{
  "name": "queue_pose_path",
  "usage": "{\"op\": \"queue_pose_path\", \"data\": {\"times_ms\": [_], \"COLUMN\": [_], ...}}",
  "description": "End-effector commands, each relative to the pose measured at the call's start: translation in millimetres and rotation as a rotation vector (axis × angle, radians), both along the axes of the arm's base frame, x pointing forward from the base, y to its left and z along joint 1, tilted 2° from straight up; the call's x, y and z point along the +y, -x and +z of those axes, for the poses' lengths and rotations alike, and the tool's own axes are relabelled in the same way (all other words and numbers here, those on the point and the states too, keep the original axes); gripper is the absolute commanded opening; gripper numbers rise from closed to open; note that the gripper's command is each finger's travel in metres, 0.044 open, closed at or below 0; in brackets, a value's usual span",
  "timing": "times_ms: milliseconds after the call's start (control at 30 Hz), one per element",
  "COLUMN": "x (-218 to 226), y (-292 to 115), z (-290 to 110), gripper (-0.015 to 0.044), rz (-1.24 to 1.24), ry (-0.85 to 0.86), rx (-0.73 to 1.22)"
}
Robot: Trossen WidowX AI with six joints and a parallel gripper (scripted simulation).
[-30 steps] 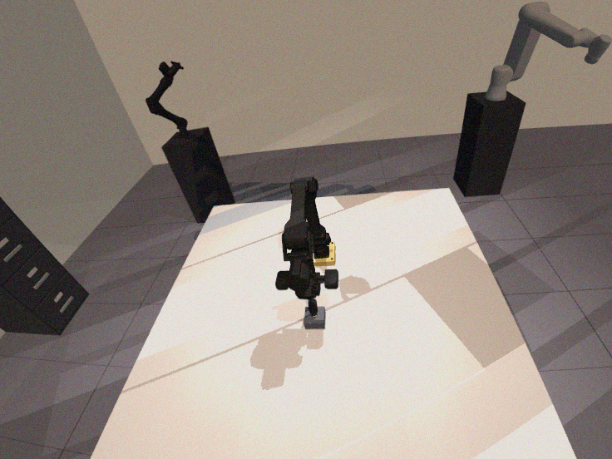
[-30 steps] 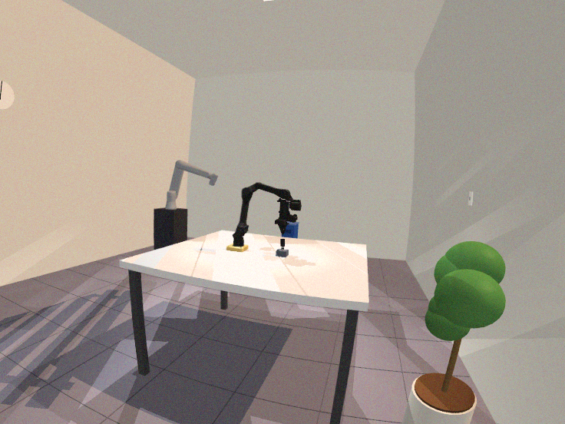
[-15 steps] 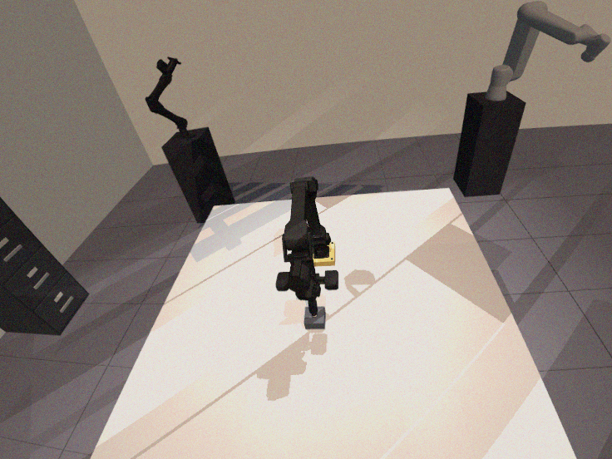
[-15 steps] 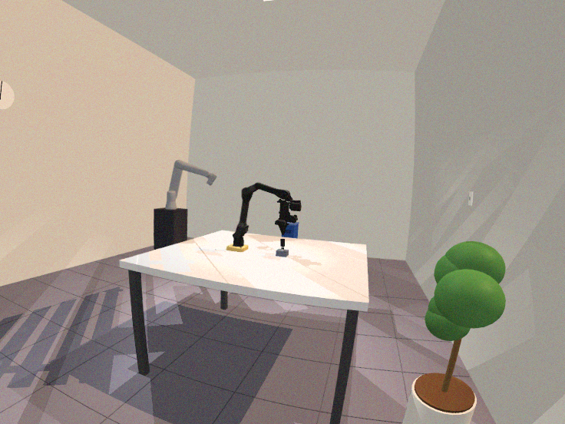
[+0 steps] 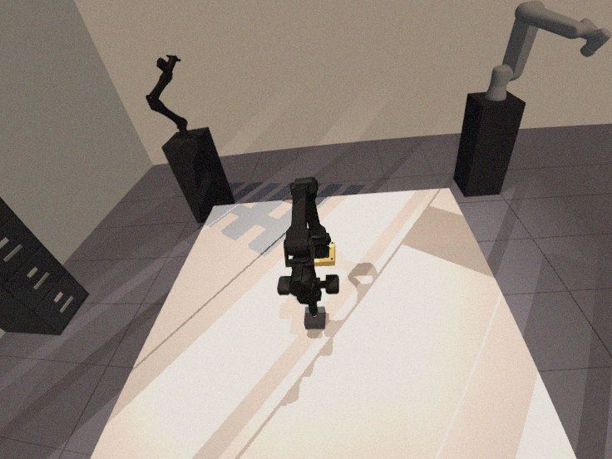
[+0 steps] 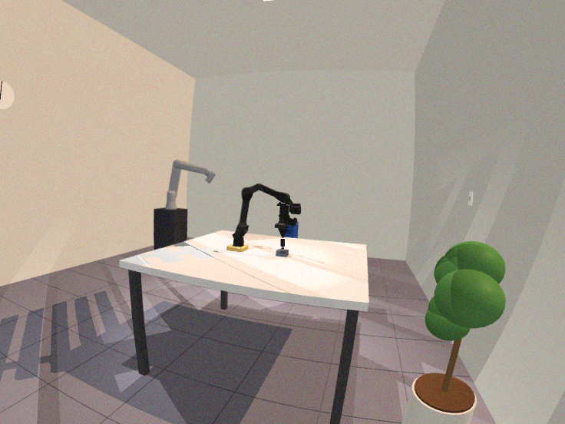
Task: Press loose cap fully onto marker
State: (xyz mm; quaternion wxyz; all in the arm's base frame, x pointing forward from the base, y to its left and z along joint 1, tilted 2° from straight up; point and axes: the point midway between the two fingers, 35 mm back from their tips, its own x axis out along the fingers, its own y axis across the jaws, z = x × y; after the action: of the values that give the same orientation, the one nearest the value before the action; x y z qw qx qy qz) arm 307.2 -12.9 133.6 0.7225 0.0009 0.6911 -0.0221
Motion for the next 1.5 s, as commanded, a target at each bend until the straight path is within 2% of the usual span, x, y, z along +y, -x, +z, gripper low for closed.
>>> {"op": "queue_pose_path", "data": {"times_ms": [0,233,533,800,967,1467], "x": [-0.2,-0.5,-0.5,1.8,2.1,2.1], "y": [0.4,0.0,-1.9,0.4,1.9,1.9], "z": [-7.4,-16.4,-9.4,71.0,78.0,78.0], "gripper": [0.0000,0.0000,0.0000,0.0000,0.0000,0.0394], "rz": [0.007,0.007,0.000,0.000,0.000,0.000], "ry": [0.000,0.000,0.000,0.000,0.000,0.000], "rx": [0.004,0.004,-0.006,-0.006,-0.006,-0.006]}}
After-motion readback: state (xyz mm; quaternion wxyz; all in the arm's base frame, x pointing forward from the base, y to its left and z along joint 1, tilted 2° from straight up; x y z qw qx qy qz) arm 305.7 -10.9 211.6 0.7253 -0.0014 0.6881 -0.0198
